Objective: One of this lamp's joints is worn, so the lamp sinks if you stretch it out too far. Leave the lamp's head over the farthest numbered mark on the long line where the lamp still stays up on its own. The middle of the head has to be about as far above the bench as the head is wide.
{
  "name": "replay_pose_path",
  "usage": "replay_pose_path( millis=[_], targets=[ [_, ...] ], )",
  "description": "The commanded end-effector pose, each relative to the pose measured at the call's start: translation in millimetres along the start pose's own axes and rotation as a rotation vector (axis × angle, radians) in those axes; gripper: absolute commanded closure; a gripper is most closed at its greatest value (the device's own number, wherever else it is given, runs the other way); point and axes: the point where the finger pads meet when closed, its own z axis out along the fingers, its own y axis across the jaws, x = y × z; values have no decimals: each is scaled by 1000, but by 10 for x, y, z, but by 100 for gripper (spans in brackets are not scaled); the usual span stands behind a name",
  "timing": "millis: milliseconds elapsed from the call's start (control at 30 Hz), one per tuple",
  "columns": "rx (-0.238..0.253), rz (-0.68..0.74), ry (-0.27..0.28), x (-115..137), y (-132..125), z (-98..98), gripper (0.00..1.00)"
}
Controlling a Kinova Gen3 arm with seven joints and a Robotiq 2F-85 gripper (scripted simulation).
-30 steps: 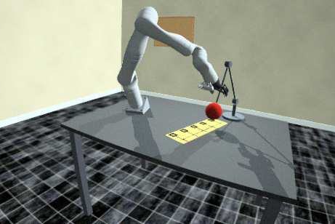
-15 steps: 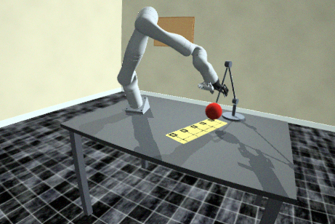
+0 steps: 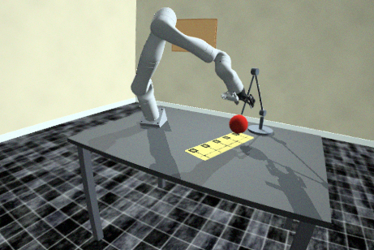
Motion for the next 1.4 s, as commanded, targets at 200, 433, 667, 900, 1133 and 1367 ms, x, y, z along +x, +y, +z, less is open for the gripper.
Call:
replay_pose_path(
  millis=[200,433,667,900,1133,1367],
  targets=[
    [1,-1,-1,-10,-2,-5,0],
    [1,-1,-1,-10,-2,-5,0],
    [1,-1,-1,-10,4,-309,0],
    [1,-1,-1,-9,10,-612,0],
    [-3,-1,0,-6,24,-805,0],
    [-10,-1,3,1,47,-1069,0]
  ],
)
